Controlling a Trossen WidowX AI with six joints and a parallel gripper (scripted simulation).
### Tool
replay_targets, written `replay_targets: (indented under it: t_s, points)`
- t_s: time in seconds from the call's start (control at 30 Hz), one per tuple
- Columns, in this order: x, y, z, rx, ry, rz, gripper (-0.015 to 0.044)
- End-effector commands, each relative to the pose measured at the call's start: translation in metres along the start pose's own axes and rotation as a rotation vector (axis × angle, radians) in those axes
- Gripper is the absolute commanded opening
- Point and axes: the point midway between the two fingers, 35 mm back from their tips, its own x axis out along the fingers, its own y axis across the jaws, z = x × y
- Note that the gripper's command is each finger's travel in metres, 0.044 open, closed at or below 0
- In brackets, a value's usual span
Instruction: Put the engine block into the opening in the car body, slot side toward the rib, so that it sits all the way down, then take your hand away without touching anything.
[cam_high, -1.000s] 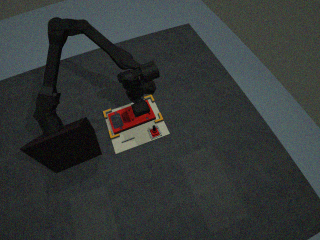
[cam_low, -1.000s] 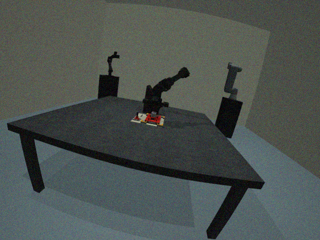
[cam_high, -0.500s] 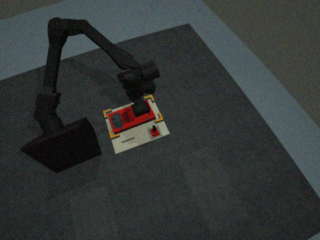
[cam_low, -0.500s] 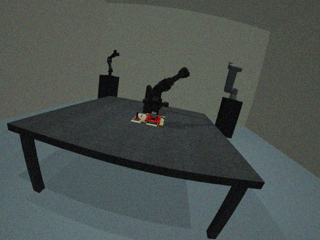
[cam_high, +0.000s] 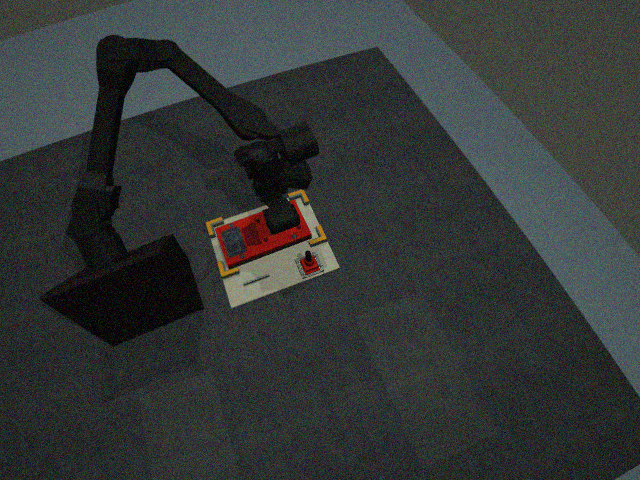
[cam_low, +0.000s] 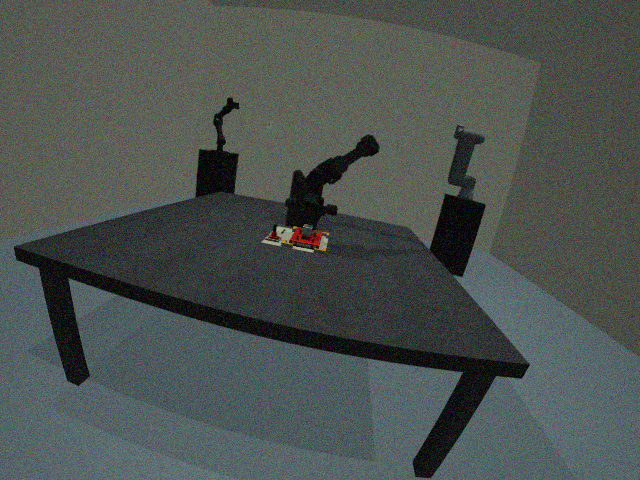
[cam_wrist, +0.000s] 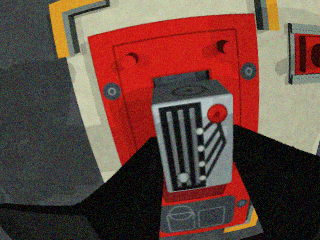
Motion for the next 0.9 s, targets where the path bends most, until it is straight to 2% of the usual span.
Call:
replay_targets:
  t_s: [0.0,0.87]
  points:
    - [0.0014,0.0000,-0.0006,0.003,0.001,0.003,0.0158]
    - [0.0069,0.0000,-0.0006,0.003,0.001,0.004,0.0158]
